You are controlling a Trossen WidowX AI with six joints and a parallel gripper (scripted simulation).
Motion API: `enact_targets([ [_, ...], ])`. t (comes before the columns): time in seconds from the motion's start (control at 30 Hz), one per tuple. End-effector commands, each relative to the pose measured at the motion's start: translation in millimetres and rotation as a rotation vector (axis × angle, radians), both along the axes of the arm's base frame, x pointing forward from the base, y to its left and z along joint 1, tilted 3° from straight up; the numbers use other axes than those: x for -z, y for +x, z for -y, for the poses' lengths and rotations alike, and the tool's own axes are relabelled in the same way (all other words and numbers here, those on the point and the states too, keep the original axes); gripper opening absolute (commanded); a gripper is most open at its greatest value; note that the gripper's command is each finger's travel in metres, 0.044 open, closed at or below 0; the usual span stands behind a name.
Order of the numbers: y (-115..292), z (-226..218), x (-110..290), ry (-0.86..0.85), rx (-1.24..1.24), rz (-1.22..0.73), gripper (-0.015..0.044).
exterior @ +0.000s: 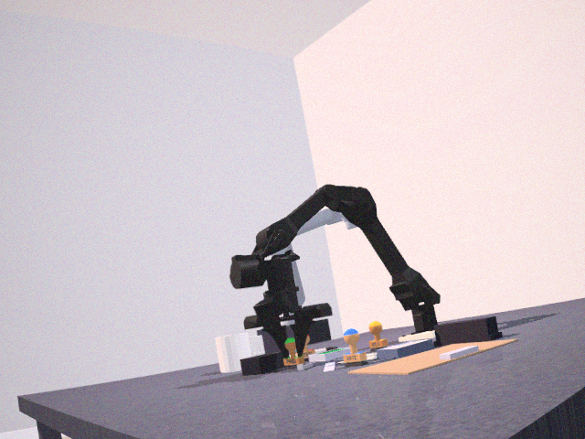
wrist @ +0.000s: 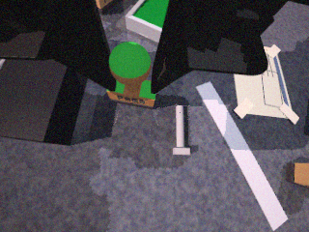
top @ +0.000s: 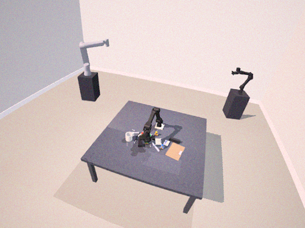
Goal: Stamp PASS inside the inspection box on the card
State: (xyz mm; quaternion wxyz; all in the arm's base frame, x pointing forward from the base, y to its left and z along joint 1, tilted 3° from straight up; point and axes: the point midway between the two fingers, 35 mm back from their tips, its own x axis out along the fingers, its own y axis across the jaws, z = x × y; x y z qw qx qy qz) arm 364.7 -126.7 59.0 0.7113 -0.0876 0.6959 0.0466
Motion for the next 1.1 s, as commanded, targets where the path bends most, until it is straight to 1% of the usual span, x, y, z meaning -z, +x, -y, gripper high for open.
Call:
enact_targets([
  [0.0,0.3,0.7,-0.3,-0.004,0.000,0.001,0.0120],
  [0.23,0.3,0.7,-0.3,-0.004,0.000,0.001,0.0073],
  [0.33,0.4,0.6,-1.1,-0.004,0.000,0.001,0.0000],
  [1.07,1.1,0.2,-11.7,-0.003,0.000,0.001,0.0000],
])
